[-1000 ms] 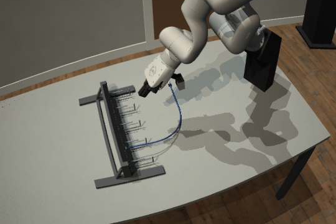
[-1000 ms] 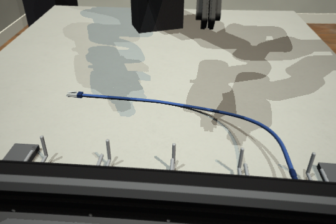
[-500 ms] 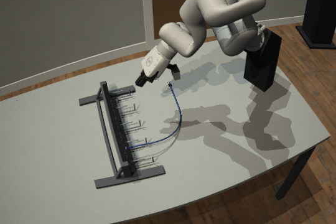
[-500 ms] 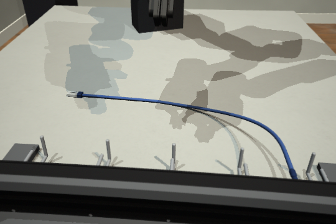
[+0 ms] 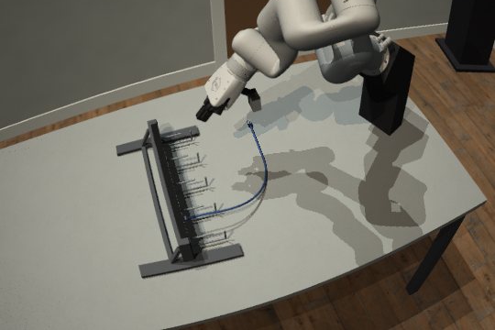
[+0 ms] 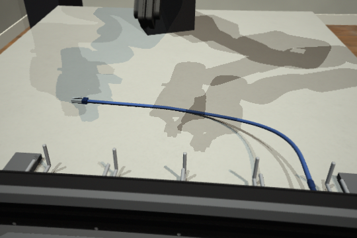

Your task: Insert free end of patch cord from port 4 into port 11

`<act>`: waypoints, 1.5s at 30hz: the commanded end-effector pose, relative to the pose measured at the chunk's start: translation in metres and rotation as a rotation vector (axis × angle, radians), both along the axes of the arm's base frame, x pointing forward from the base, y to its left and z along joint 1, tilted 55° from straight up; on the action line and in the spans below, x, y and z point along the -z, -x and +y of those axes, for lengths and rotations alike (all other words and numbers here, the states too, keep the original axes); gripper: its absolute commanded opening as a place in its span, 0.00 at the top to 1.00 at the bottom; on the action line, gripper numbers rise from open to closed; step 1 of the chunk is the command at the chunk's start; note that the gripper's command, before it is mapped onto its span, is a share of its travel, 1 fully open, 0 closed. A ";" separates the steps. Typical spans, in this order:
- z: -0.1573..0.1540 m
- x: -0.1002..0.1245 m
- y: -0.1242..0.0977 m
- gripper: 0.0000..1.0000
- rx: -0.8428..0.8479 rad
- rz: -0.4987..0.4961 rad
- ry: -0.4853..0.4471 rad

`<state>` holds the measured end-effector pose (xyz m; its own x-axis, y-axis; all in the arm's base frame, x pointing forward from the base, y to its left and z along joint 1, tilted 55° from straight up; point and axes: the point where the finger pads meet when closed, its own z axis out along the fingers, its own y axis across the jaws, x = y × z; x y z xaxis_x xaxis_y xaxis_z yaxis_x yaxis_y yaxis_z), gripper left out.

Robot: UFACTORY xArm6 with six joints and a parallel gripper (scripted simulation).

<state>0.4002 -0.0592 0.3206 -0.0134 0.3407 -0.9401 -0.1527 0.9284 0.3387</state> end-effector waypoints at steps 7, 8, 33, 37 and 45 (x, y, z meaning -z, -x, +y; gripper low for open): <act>0.004 -0.002 -0.029 1.00 0.000 -0.001 0.001; 0.005 -0.002 -0.036 1.00 0.000 -0.001 0.001; 0.020 -0.006 -0.138 1.00 0.000 -0.001 0.001; 0.020 -0.006 -0.138 1.00 0.000 -0.001 0.001; 0.020 -0.006 -0.138 1.00 0.000 -0.001 0.001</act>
<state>0.5385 -0.0387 0.3260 -0.0139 0.3405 -0.9402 -0.1532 0.9284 0.3385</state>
